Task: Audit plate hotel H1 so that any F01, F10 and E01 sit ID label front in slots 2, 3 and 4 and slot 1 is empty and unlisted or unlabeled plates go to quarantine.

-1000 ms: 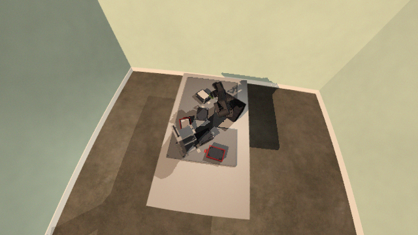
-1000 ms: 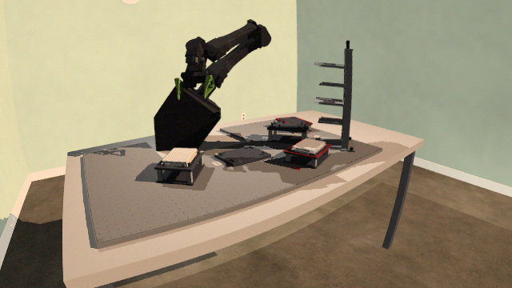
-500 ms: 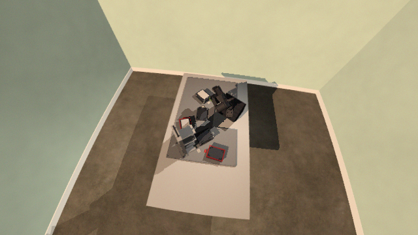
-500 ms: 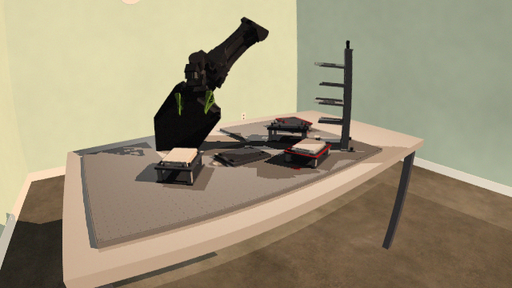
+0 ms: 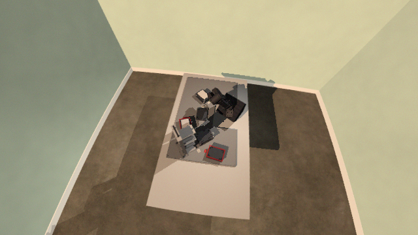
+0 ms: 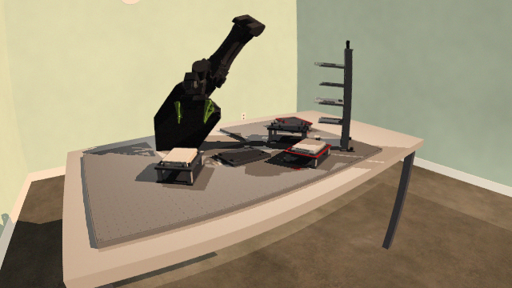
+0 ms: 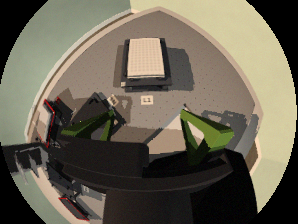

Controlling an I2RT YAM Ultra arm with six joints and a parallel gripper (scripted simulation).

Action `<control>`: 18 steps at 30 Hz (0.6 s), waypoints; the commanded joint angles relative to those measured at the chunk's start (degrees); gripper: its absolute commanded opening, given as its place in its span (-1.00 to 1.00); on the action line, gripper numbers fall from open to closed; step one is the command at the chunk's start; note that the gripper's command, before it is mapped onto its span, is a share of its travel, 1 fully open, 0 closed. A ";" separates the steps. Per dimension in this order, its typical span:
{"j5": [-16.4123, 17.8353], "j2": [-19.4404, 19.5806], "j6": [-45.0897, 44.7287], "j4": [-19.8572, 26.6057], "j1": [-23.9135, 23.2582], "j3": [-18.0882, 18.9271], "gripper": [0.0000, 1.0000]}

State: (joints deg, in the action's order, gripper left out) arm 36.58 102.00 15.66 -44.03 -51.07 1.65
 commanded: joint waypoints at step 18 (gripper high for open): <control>-1.22 -1.56 1.12 -5.41 -0.79 1.28 1.00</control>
State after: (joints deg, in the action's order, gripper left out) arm 36.07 101.84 16.49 -48.21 -51.18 1.63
